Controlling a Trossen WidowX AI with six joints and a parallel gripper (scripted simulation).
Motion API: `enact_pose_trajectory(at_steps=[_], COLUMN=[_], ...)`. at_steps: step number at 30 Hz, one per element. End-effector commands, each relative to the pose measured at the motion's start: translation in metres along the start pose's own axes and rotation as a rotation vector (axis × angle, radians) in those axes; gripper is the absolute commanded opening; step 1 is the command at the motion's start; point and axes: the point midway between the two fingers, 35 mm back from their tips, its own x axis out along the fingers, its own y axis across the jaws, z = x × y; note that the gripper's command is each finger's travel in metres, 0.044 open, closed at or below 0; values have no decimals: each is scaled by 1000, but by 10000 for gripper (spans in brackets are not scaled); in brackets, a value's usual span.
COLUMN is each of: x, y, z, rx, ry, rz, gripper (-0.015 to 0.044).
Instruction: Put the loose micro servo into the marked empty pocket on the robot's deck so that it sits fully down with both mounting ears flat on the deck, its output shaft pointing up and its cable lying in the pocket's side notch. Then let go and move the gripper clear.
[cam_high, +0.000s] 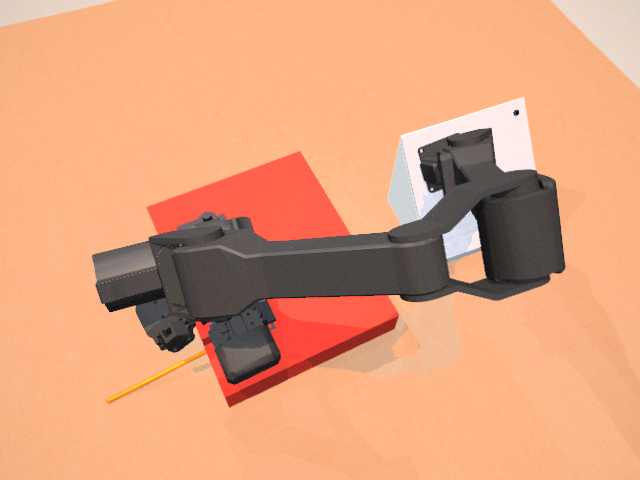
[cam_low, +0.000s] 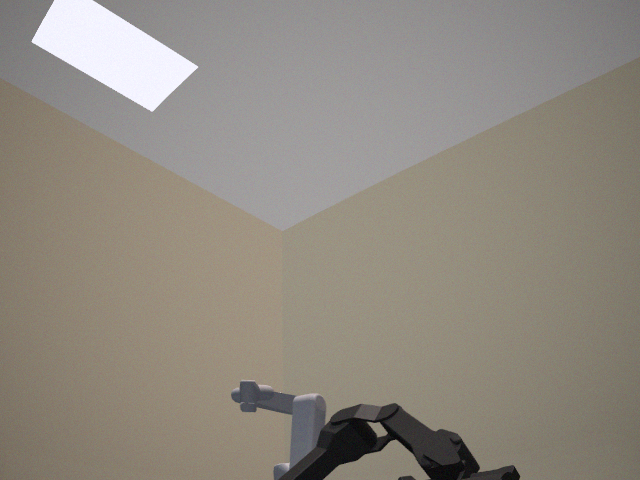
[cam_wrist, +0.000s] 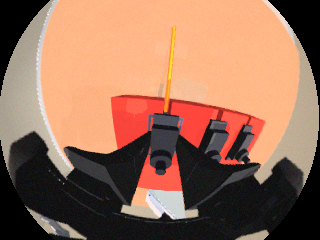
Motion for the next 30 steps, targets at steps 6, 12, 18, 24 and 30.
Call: enact_pose_trajectory(at_steps=[6, 12, 18, 24, 30], x=[4, 1, -31, -39, -85], y=[0, -1, -1, -4, -5], z=[0, 0, -5, -16, -87], rx=[7, 7, 7, 15, 15], ry=[-6, -6, -6, -9, -1], rz=[4, 4, 2, 0, -6], gripper=[79, 187, 187, 266, 424])
